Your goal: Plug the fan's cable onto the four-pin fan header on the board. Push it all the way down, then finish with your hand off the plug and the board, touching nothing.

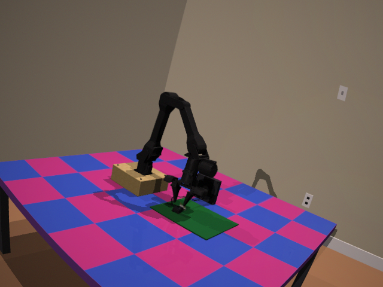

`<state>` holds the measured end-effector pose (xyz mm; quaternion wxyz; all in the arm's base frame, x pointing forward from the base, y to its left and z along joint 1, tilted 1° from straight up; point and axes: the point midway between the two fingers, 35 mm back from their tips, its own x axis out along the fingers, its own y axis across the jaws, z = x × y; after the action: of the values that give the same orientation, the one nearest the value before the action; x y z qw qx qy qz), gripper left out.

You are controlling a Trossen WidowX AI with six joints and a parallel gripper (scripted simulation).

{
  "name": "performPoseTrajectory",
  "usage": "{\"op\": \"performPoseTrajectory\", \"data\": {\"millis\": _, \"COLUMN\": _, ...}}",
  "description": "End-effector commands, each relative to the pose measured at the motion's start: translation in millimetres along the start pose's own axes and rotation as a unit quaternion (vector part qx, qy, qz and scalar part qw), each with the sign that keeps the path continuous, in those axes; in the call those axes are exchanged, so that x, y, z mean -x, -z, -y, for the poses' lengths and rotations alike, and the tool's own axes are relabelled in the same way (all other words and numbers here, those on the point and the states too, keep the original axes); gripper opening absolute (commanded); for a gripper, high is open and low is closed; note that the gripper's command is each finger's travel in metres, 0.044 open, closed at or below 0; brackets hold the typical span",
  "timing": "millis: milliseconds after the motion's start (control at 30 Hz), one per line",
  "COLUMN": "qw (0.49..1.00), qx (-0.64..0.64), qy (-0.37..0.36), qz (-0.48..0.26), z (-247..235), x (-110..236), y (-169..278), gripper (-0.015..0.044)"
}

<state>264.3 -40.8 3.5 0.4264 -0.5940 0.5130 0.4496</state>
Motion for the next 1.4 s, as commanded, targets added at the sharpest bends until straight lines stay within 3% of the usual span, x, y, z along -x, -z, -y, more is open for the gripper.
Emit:
{"op": "performPoseTrajectory", "data": {"millis": 0, "qw": 1.000, "qx": 0.002, "qy": -0.002, "qz": 0.002, "z": -1, "x": -8, "y": -3, "gripper": 0.0210}}
{"op": "performPoseTrajectory", "data": {"millis": 567, "qw": 1.000, "qx": 0.003, "qy": -0.002, "qz": 0.002, "z": -2, "x": -28, "y": -8, "gripper": 0.0210}}
{"op": "performPoseTrajectory", "data": {"millis": 700, "qw": 1.000, "qx": 0.001, "qy": -0.001, "qz": 0.000, "z": -1, "x": -25, "y": -7, "gripper": 0.0105}}
{"op": "performPoseTrajectory", "data": {"millis": 1033, "qw": 1.000, "qx": 0.001, "qy": -0.001, "qz": 0.000, "z": -1, "x": -25, "y": -7, "gripper": 0.0038}}
{"op": "performPoseTrajectory", "data": {"millis": 1100, "qw": 1.000, "qx": 0.001, "qy": -0.001, "qz": 0.000, "z": -1, "x": -23, "y": -6, "gripper": 0.0000}}
{"op": "performPoseTrajectory", "data": {"millis": 1367, "qw": 1.000, "qx": 0.002, "qy": -0.002, "qz": 0.001, "z": 1, "x": 0, "y": 0, "gripper": 0.0000}}
